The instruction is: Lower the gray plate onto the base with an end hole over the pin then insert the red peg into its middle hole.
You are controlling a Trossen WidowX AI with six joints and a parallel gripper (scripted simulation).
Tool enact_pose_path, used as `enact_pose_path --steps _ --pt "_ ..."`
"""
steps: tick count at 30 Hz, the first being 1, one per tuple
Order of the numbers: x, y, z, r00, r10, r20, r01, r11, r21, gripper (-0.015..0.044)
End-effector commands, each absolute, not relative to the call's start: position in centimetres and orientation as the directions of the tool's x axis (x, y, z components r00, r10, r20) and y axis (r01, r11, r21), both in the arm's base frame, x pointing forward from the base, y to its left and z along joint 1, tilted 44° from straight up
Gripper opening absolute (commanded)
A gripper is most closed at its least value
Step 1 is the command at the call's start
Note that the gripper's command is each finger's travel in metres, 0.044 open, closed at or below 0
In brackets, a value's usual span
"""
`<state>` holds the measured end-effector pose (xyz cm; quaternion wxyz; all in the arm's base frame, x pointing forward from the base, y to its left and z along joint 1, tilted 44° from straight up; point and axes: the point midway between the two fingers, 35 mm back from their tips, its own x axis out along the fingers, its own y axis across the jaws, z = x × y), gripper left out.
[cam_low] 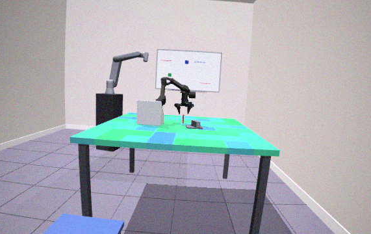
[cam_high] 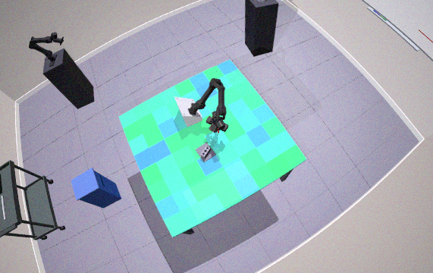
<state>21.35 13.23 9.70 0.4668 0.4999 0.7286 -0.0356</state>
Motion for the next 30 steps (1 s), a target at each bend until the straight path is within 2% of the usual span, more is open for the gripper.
enact_pose_path --steps 1,28,30 --pt "21.2 13.6 9.1 -0.070 0.691 -0.719 0.764 0.500 0.407 0.0440" --pt "20.8 16.6 6.4 -0.067 0.699 -0.712 0.766 0.493 0.413 0.0440" --pt "20.8 16.6 6.4 -0.067 0.699 -0.712 0.766 0.493 0.413 0.0387"
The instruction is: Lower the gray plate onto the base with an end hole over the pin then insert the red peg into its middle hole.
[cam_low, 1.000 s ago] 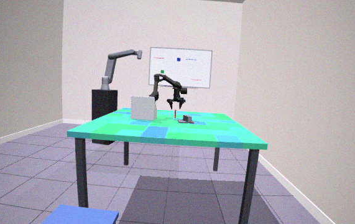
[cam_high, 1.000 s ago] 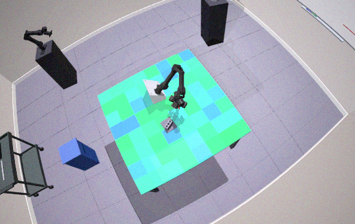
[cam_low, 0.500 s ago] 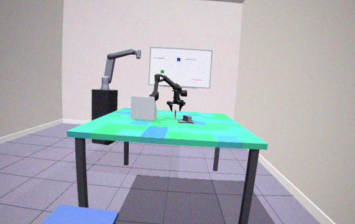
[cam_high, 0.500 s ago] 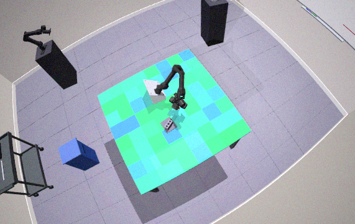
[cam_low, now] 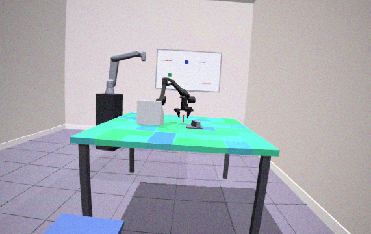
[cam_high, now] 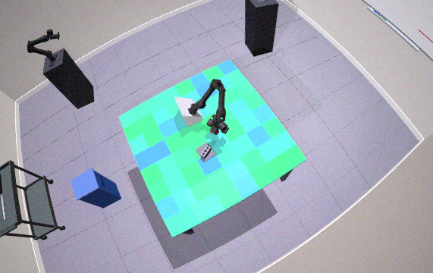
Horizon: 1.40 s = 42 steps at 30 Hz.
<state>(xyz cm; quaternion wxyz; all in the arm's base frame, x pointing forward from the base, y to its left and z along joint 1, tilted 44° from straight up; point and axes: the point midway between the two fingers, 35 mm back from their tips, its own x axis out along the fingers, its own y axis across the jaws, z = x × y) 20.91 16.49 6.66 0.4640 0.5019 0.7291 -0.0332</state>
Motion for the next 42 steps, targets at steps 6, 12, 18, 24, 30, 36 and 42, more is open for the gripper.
enact_pose_path --steps 6,12,18,24,30,36,42 --pt "20.8 16.6 6.4 -0.067 0.699 -0.712 0.766 0.493 0.413 0.0230" --pt "20.8 16.6 6.4 -0.067 0.699 -0.712 0.766 0.493 0.413 0.0073" --pt "20.8 16.6 6.4 -0.067 0.699 -0.712 0.766 0.493 0.413 0.0013" --pt "20.8 16.5 6.5 -0.067 0.699 -0.712 0.766 0.494 0.413 0.0000" --pt "21.2 15.4 7.4 -0.065 0.694 -0.717 0.765 0.496 0.410 0.0000" --pt "21.6 14.0 8.6 -0.065 0.689 -0.722 0.765 0.499 0.408 0.0000" --pt "21.9 12.6 9.8 -0.065 0.687 -0.723 0.765 0.500 0.406 0.0000"
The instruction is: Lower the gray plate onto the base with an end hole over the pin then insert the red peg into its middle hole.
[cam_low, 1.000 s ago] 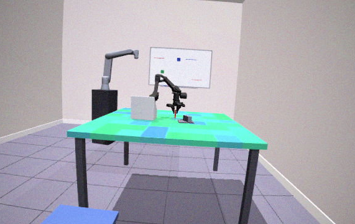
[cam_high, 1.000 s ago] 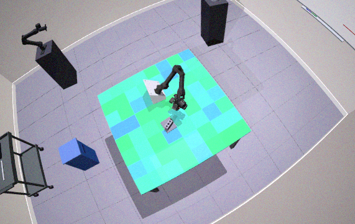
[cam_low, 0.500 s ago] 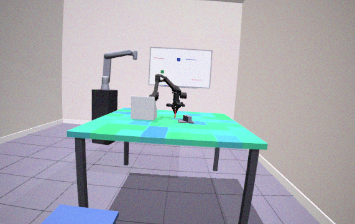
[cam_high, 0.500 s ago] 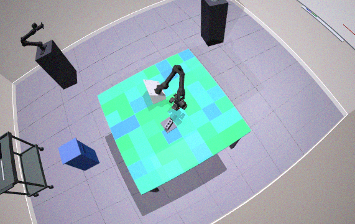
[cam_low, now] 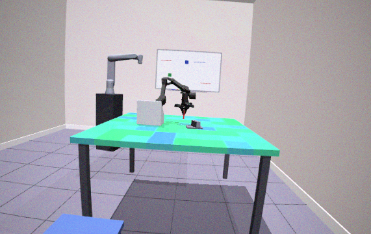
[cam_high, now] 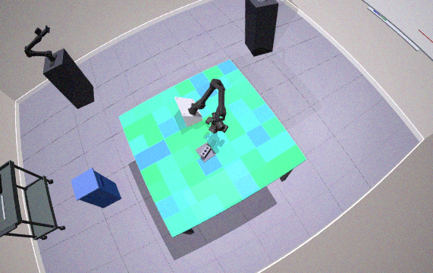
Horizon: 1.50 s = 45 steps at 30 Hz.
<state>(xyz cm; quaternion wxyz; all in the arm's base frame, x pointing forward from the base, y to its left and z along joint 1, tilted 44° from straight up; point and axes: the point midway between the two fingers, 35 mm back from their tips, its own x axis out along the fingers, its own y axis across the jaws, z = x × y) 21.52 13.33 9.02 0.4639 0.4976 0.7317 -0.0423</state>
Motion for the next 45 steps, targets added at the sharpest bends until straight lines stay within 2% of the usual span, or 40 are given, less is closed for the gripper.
enact_pose_path --steps 1,11,45 --pt "21.9 12.4 10.0 -0.065 0.687 -0.724 0.765 0.500 0.406 0.0000" --pt "22.0 11.2 10.9 -0.073 0.689 -0.721 0.767 0.501 0.401 0.0000" --pt "30.2 6.7 7.2 -0.057 0.678 -0.733 0.769 0.498 0.401 0.0000"
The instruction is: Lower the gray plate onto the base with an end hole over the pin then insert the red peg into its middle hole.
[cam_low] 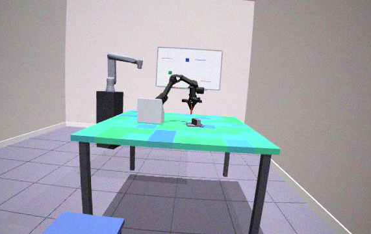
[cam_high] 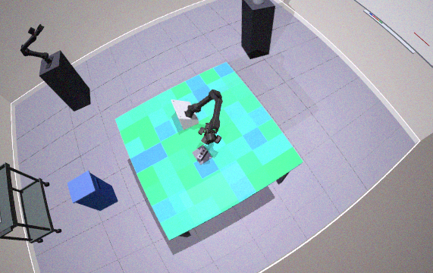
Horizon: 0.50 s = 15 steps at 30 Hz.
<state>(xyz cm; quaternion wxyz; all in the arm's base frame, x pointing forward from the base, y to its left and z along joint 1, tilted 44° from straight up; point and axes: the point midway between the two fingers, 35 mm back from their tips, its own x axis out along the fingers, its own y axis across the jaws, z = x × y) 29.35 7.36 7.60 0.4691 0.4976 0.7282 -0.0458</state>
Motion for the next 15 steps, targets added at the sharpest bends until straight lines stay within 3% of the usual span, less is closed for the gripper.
enact_pose_path --steps 1,15 --pt "30.4 6.5 7.0 -0.057 0.677 -0.733 0.770 0.497 0.400 0.0000" --pt "33.0 4.1 4.4 -0.058 0.680 -0.731 0.768 0.498 0.402 0.0000"
